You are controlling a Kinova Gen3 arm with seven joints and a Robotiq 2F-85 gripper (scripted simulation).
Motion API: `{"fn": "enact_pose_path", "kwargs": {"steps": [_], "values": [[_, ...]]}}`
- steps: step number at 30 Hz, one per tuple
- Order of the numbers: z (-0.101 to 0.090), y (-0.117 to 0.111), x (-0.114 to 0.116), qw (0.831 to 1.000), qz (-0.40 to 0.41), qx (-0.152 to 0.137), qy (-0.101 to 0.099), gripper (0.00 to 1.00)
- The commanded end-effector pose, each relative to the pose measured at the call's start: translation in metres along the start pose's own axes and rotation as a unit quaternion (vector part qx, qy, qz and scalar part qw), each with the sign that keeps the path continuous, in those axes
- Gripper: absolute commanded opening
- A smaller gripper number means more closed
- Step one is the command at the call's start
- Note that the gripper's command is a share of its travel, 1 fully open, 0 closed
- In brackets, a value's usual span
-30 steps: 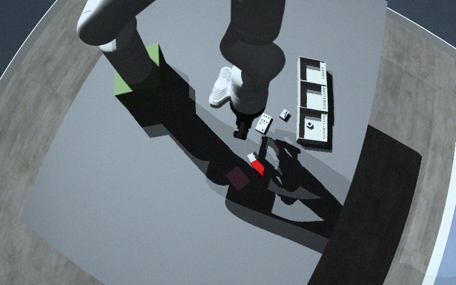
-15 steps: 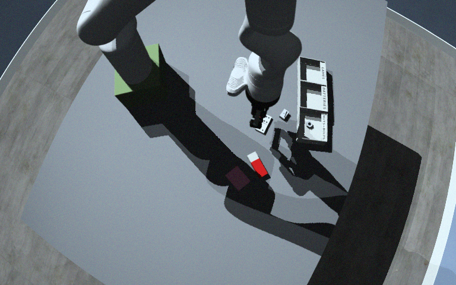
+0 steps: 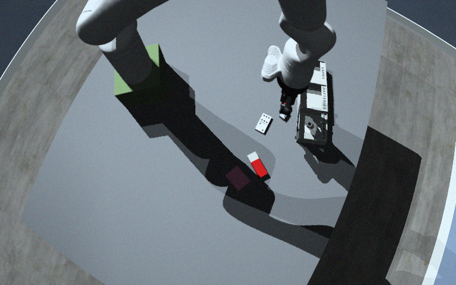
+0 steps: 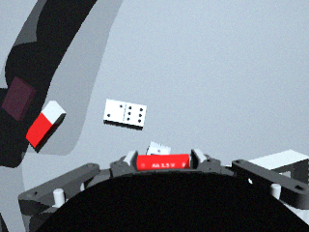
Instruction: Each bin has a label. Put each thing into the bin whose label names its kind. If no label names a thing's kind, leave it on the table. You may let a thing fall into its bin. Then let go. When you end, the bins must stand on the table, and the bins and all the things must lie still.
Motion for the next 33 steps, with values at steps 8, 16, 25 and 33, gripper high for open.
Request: {"fn": "enact_pose_path", "kwargs": {"steps": [8, 16, 25, 33], "values": [[0.003, 0.041, 0.02, 0.997, -0.078, 0.003, 0.001, 0.49], [0.003, 0.081, 0.045, 0.997, -0.081, 0.003, 0.002, 0.49], [0.003, 0.083, 0.045, 0.997, -0.077, 0.0, 0.002, 0.49], [0.002, 0.08, 0.042, 0.997, -0.077, -0.001, 0.0, 0.49]]}}
Point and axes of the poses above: the point where the finger pads meet when closed, its own z axis out along the fingers, its own x axis across the jaws, y = z × x, the point moved 7 cm from there along -z, back along the fingers, and after that the axes turned 13 degrees about -z, right-handed, at the moved point
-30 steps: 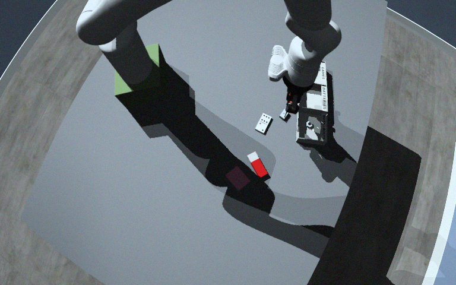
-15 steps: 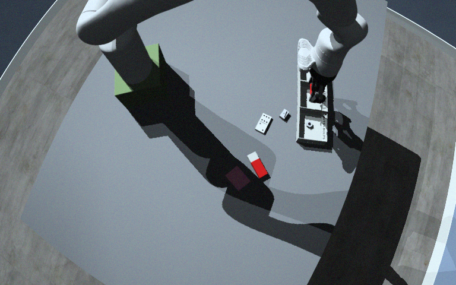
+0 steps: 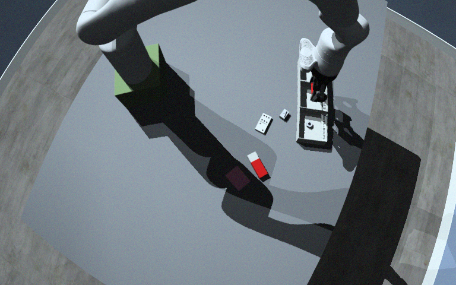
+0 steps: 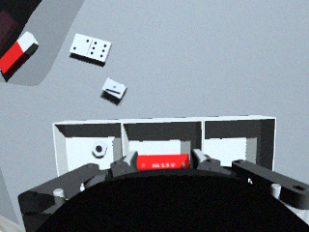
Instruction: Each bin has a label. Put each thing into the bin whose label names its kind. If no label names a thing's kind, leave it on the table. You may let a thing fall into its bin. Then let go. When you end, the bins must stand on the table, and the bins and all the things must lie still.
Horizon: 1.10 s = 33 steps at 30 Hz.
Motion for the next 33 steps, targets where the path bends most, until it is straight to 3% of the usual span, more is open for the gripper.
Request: {"fn": "enact_pose_path", "kwargs": {"steps": [1, 33], "values": [[-0.001, -0.001, -0.002, 1.0, 0.001, -0.002, -0.002, 0.49], [0.009, -0.002, -0.002, 1.0, 0.0, -0.001, -0.001, 0.49]]}}
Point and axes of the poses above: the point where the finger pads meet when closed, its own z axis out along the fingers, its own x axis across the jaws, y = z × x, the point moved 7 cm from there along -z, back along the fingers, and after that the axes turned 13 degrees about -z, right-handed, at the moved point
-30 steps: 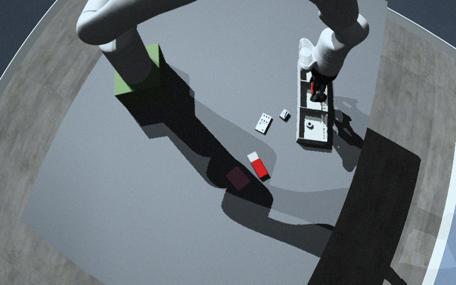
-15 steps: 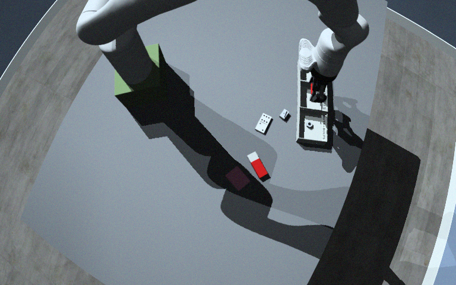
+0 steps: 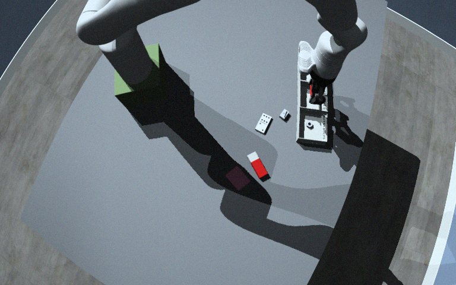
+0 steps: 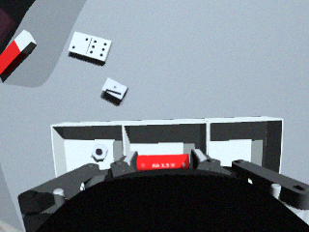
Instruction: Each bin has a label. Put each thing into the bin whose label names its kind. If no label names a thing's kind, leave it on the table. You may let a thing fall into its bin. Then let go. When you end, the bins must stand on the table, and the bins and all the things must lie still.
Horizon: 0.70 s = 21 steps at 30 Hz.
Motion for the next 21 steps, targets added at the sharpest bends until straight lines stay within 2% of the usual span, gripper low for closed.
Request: {"fn": "enact_pose_path", "kwargs": {"steps": [1, 8, 9, 21], "values": [[0.0, -0.0002, 0.001, 1.0, -0.001, 0.0, 0.0, 0.49], [0.0, -0.0002, 0.0013, 1.0, -0.001, 0.0, 0.0, 0.49], [0.0, -0.0002, 0.0013, 1.0, -0.001, 0.0, 0.0, 0.7], [0.0, -0.0002, 0.0013, 1.0, -0.001, 0.0, 0.0, 0.7]]}}
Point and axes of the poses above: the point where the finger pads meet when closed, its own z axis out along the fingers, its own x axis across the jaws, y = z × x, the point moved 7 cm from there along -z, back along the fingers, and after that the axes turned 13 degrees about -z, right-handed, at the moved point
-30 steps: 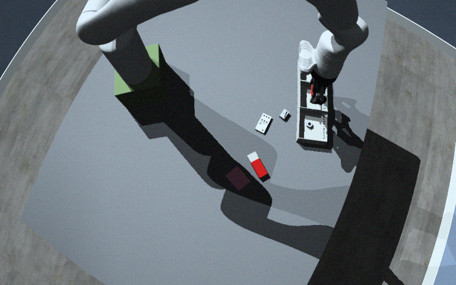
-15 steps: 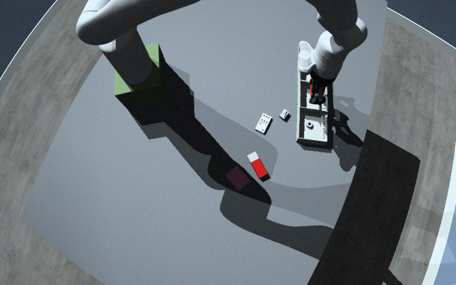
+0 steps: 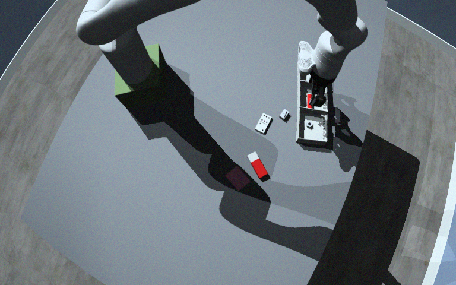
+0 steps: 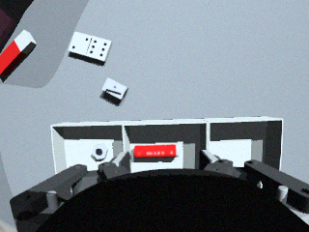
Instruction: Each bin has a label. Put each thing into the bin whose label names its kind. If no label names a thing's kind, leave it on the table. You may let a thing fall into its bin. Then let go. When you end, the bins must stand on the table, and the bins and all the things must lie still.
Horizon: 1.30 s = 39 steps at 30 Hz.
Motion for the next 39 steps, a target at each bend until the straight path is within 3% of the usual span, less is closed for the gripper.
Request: {"fn": "enact_pose_path", "kwargs": {"steps": [1, 5, 7, 15, 16, 22, 28, 35, 37, 39], "values": [[0.0, 0.0, 0.001, 1.0, -0.001, 0.0, 0.0, 0.7], [0.0, 0.0, 0.001, 1.0, -0.001, 0.0, 0.0, 0.7], [-0.011, -0.003, 0.002, 1.0, -0.003, 0.003, 0.0, 0.7], [-0.01, 0.001, 0.001, 1.0, -0.001, 0.0, 0.0, 0.7], [-0.012, -0.006, -0.002, 0.999, -0.033, -0.004, 0.001, 0.41], [-0.013, -0.037, -0.014, 0.991, -0.133, -0.004, 0.0, 0.41], [-0.016, -0.084, -0.032, 0.96, -0.279, -0.004, 0.0, 0.41], [-0.019, -0.139, -0.056, 0.898, -0.44, -0.002, -0.001, 0.41], [-0.019, -0.139, -0.056, 0.898, -0.44, -0.002, -0.001, 0.41], [-0.02, -0.141, -0.055, 0.874, -0.487, -0.004, 0.0, 0.41]]}}
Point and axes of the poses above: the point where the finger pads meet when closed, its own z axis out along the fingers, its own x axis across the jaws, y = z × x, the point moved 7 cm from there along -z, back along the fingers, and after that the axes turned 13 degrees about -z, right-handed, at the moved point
